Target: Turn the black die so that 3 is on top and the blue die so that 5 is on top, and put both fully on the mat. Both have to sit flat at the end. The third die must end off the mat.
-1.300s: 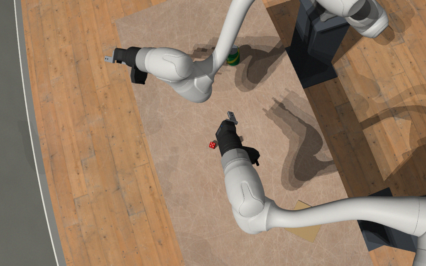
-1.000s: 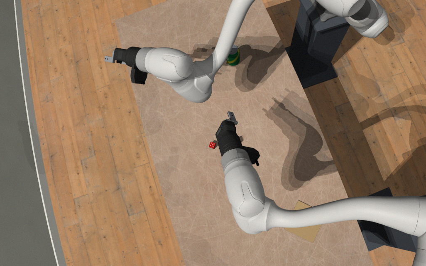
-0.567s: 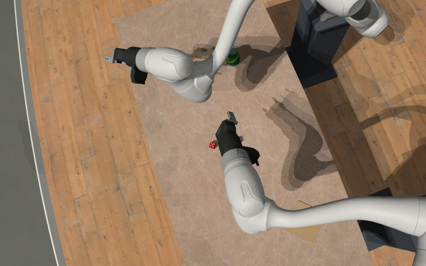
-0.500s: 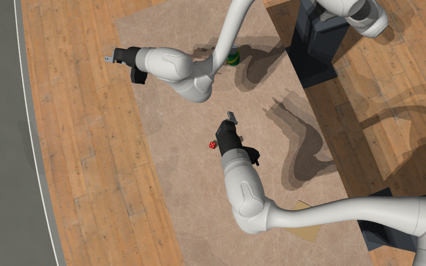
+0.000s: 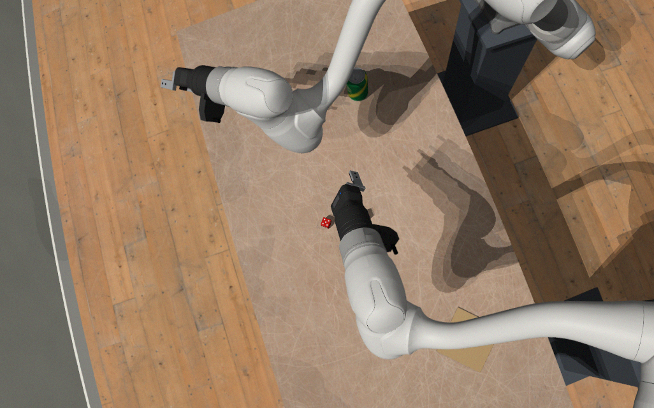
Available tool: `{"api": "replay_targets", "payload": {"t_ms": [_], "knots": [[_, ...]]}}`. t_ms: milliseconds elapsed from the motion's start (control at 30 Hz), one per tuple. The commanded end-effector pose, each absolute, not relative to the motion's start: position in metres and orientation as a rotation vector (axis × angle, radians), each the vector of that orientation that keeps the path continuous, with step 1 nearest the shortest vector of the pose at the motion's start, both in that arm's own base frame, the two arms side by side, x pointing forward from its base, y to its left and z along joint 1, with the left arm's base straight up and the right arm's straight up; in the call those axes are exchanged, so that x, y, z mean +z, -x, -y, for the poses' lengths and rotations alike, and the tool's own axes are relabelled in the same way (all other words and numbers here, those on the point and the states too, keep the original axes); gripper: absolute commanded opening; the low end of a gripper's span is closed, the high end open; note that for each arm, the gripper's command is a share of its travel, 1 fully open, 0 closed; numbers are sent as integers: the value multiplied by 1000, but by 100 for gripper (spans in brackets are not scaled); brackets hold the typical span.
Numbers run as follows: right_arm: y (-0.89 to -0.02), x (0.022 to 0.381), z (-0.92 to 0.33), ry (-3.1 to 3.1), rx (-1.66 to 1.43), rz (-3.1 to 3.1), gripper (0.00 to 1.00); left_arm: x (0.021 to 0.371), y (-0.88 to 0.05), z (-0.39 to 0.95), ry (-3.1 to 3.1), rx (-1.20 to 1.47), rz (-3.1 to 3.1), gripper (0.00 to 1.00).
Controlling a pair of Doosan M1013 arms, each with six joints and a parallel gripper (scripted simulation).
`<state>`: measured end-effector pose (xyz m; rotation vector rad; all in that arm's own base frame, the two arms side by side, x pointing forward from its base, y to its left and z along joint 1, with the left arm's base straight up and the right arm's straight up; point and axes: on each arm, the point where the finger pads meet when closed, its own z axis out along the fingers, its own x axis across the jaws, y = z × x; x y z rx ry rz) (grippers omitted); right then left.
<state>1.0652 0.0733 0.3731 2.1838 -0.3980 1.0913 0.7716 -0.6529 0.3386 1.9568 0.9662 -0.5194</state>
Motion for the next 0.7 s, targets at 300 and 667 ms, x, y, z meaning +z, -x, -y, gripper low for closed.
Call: {"api": "replay_targets", "payload": {"t_ms": [300,667], "knots": [[-1048,357,-5,-2185,961,390,100,340,-772,653,-1956,-518,-965,100],[-1017,333,80,-2195,787,379,100,340,-772,653,-1956,-518,-965,100]]}}
